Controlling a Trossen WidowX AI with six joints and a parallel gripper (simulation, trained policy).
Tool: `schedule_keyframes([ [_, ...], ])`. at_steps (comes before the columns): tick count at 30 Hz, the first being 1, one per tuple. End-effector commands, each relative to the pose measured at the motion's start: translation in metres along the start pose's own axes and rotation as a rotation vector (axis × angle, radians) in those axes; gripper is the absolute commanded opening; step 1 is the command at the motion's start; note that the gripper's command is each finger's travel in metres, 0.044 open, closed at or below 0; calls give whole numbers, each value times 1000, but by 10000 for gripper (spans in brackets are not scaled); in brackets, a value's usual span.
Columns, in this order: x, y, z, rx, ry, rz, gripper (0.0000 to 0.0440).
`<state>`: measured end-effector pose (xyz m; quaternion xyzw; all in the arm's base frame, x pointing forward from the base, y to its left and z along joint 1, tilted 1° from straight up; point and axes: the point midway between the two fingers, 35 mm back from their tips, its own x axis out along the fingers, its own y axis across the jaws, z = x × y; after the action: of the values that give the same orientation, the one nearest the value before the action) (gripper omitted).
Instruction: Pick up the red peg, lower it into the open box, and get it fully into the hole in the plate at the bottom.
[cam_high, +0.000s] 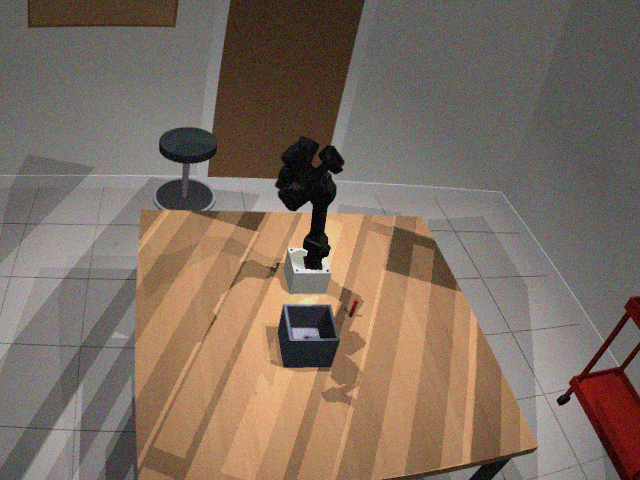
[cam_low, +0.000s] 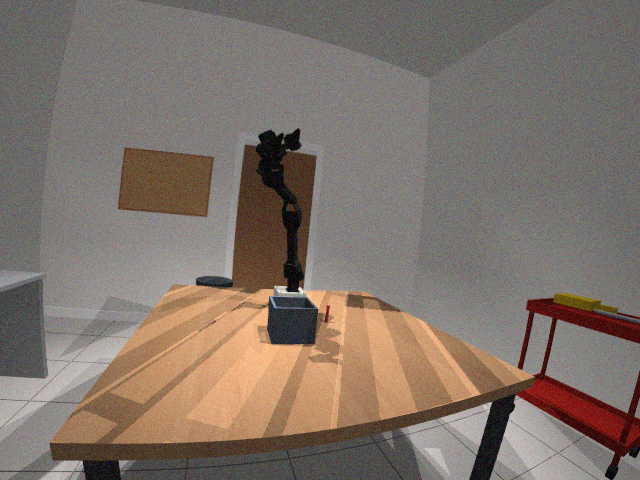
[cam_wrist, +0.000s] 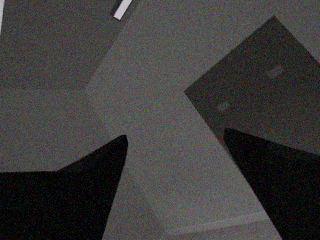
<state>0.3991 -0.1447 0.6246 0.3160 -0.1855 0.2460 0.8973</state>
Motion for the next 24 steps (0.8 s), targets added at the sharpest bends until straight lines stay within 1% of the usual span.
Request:
schedule_keyframes([
  [1,0,-7,-2,14,1,-20,423],
  [2,0,-14,-4,33,4,-41,440],
  [10,11,-52,-51,264,66,-170,440],
  [18,21,-61,-107,512,132,-273,440],
  [24,21,-60,-154,686,190,-368,440],
])
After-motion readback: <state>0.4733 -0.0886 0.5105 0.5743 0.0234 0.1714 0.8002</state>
